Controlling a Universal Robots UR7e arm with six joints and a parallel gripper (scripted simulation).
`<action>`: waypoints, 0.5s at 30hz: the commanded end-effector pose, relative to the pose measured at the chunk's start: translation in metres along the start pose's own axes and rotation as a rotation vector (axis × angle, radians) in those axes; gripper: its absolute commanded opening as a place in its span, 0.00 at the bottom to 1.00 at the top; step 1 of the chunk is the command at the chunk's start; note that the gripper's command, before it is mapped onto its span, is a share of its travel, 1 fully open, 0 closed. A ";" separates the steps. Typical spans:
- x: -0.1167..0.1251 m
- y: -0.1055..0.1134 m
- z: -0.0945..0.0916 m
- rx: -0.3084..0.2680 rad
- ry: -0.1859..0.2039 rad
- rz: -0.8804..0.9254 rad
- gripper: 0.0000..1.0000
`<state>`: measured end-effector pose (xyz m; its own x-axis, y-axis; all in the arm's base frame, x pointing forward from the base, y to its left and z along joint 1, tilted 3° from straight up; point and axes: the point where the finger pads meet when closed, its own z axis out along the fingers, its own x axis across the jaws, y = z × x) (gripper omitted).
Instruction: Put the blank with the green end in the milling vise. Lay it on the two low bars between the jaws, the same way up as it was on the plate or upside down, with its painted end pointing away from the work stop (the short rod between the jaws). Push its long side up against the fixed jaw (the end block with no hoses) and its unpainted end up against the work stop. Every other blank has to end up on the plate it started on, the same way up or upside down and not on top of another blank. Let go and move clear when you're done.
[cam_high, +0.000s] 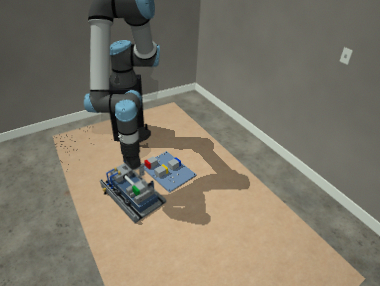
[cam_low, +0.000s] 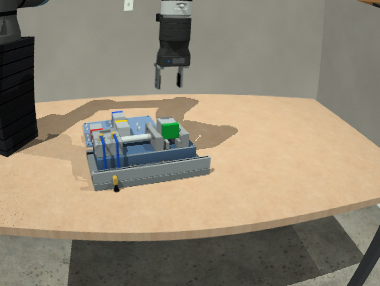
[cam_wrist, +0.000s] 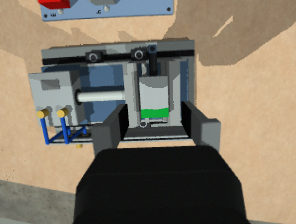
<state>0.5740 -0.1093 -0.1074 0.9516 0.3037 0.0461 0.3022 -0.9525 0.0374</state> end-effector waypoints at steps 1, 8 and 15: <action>0.001 0.000 0.000 -0.001 0.001 0.000 1.00; 0.001 0.000 0.001 -0.001 0.001 0.000 1.00; 0.001 0.000 0.003 -0.001 0.001 0.000 1.00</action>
<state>0.5742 -0.1094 -0.1102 0.9516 0.3037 0.0461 0.3022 -0.9525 0.0375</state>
